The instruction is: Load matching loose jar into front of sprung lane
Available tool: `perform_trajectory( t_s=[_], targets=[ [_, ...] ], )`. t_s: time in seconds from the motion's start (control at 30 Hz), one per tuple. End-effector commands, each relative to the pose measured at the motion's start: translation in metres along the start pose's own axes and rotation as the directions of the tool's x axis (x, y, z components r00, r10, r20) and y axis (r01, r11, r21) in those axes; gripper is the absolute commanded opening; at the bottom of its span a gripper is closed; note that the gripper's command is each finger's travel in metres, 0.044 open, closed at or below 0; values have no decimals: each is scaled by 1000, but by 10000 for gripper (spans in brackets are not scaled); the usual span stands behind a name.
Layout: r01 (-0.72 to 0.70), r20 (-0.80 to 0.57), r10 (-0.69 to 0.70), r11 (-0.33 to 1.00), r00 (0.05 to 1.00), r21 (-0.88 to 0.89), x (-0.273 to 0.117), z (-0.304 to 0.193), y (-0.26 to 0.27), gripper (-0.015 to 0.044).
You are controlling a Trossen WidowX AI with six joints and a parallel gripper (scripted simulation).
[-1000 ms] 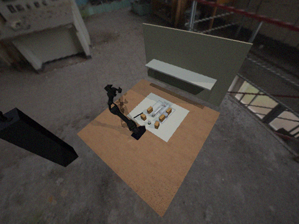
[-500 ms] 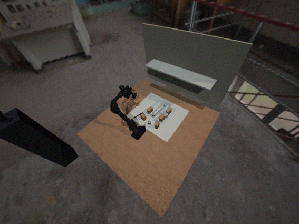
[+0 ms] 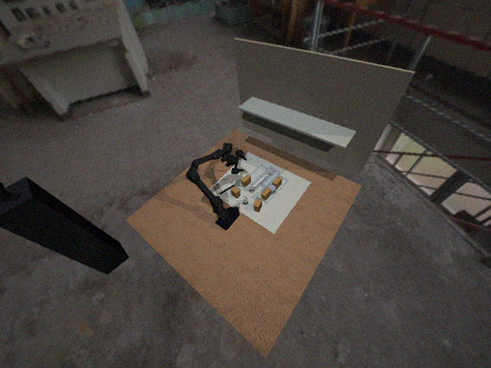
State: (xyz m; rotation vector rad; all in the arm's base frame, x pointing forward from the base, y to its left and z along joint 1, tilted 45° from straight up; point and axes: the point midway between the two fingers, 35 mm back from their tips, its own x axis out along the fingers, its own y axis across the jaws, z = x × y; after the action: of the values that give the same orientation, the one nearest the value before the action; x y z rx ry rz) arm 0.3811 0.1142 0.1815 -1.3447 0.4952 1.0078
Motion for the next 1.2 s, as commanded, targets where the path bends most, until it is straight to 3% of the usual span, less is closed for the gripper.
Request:
perform_trajectory(
  t_s=[0.0, 0.17, 0.33, 0.43, 0.5, 0.93, 1.17],
  targets=[
    [-192, 8, 199, 937, 980, 291, 19, -49, 52, 440],
    [-358, 101, 386, 685, 917, 634, 22, -92, 117, 440],
    [-440, 314, 488, 166, 814, 882, 8, -115, 188, 440],
    [-425, 464, 466, -192, 753, 884, -6, -117, 220, 440],
    [-408, 524, 439, -335, 730, 849, -13, -114, 229, 440],
    [-405, 532, 434, -354, 727, 843, -14, -112, 230, 440],
    [-407, 533, 433, -354, 727, 842, 12, -93, 245, 440]
  ],
)
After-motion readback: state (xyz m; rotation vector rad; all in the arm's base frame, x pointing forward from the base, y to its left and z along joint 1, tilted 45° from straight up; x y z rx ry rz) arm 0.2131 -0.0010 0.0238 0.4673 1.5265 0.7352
